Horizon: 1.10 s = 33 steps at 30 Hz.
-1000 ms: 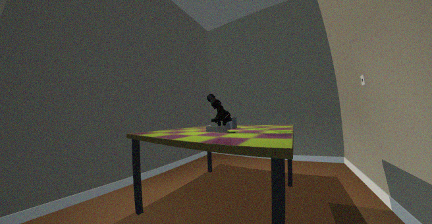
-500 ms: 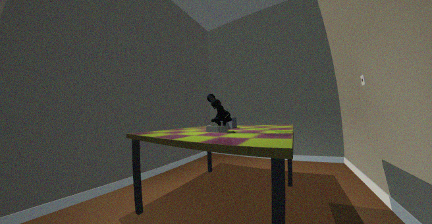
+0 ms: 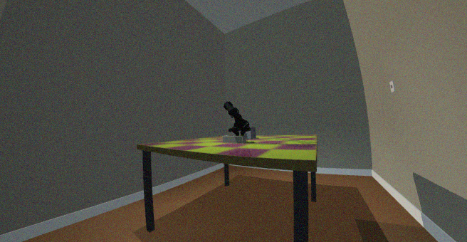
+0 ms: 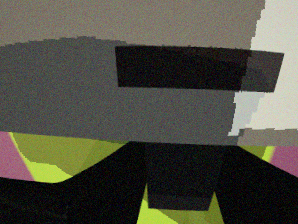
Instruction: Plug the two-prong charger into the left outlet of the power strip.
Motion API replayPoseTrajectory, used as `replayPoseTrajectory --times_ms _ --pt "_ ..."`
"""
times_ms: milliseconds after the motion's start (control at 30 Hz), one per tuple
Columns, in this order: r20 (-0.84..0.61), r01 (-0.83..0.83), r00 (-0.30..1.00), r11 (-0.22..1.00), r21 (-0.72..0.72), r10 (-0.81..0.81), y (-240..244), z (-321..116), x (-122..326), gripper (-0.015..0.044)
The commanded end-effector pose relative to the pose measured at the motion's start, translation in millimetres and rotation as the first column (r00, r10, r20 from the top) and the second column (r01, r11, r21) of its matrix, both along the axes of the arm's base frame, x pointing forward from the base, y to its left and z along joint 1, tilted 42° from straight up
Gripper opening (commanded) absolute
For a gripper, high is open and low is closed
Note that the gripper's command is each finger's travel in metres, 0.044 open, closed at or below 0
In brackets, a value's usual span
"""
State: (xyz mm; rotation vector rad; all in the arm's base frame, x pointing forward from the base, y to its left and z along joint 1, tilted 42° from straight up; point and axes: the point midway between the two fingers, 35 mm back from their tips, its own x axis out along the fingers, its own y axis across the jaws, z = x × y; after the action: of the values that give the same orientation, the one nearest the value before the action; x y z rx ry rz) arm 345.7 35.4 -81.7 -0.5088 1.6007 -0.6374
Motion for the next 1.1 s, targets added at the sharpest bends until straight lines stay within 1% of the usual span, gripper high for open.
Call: replayPoseTrajectory --times_ms 0,367,400,700,1067 --pt "0.027 -0.008 1.000 1.000 -0.002 0.008 3.1 3.4 7.2 0.0000" --pt "0.027 -0.008 1.000 1.000 -0.002 0.008 3.2 4.2 8.1 0.0000" --pt "-0.002 0.001 1.000 1.000 -0.001 -0.001 0.1 0.3 0.3 0.0000" --pt "-0.002 0.001 1.000 1.000 -0.001 -0.001 0.1 0.3 0.3 0.0000" --pt "-0.002 0.001 1.000 1.000 -0.001 -0.001 0.1 0.3 0.3 0.0289"
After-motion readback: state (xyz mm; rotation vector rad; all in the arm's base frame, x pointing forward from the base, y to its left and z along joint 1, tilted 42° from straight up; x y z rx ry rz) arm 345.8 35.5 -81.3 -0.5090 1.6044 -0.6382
